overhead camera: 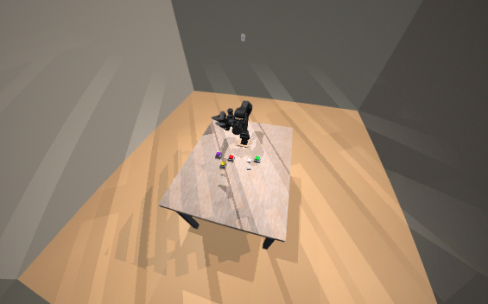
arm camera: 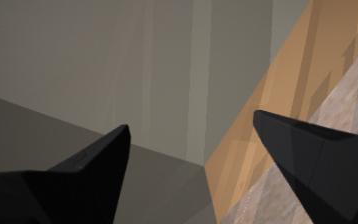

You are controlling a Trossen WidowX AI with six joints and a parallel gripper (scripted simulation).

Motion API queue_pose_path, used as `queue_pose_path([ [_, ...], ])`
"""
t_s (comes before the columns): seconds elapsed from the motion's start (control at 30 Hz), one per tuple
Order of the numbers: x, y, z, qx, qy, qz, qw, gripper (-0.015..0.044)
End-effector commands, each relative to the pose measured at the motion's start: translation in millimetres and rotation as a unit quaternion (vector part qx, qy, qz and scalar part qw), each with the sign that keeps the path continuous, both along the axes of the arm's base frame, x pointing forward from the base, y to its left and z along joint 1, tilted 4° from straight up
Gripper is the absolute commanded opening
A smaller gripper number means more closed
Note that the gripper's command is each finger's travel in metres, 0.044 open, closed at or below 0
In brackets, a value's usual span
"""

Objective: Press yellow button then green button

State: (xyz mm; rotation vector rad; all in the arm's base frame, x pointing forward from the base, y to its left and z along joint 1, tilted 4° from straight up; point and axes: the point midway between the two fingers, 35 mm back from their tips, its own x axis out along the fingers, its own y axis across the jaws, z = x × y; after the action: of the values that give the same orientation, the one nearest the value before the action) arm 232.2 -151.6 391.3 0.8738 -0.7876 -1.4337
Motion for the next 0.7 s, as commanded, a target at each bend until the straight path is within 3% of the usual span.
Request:
queue_pose_path([
  [0.0,0.5,-0.5,-1.8,0.004,0.008,0.0,1.0,0.04],
  [0.2,16.2,-10.9,-59.4,0.143,0.269,0.038,0.952,0.04],
  [0.4,30.3,-12.3,-121.7,0.273,0.504,0.159,0.804,0.04],
  [0.67,41.7,-5.8,-169.8,0.333,0.632,0.315,0.624,0.04],
])
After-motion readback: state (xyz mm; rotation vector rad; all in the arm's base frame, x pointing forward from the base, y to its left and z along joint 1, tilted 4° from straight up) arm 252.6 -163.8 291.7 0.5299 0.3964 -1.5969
